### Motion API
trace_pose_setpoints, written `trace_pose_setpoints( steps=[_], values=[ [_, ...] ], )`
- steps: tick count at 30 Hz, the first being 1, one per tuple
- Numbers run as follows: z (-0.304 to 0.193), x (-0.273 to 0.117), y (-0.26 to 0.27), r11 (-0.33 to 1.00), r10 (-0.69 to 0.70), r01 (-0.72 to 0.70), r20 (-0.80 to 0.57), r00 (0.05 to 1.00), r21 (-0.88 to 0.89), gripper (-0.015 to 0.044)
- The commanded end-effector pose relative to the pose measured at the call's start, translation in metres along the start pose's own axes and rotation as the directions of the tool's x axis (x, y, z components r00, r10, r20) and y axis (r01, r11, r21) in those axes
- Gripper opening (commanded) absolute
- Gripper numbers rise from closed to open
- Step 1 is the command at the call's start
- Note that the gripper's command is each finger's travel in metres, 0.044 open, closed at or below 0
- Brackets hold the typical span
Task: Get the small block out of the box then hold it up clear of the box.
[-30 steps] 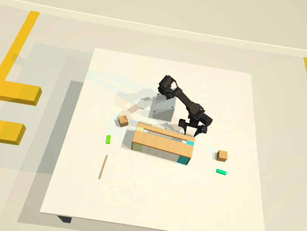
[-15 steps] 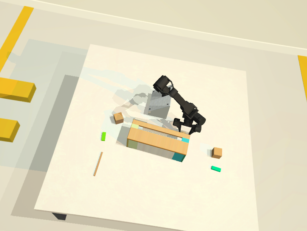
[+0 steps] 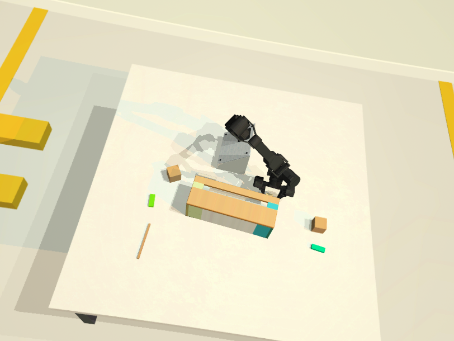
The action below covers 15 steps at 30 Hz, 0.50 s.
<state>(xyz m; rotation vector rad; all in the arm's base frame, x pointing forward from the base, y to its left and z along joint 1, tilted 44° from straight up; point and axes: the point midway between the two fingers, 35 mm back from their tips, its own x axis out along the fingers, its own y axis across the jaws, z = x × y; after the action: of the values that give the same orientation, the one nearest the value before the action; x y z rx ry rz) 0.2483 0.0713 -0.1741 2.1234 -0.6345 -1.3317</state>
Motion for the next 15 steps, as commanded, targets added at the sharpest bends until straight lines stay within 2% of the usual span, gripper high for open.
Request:
trace_pose_setpoints(
  steps=[1,12,15],
  values=[
    [0.004,0.006,0.002,1.000,0.005,-0.005,-0.001,1.000,-0.008,0.0285],
    [0.012,0.019,0.004,1.000,0.007,-0.007,-0.001,1.000,-0.008,0.0285],
    [0.012,0.019,0.004,1.000,0.007,-0.007,-0.001,1.000,-0.008,0.0206]
  ],
)
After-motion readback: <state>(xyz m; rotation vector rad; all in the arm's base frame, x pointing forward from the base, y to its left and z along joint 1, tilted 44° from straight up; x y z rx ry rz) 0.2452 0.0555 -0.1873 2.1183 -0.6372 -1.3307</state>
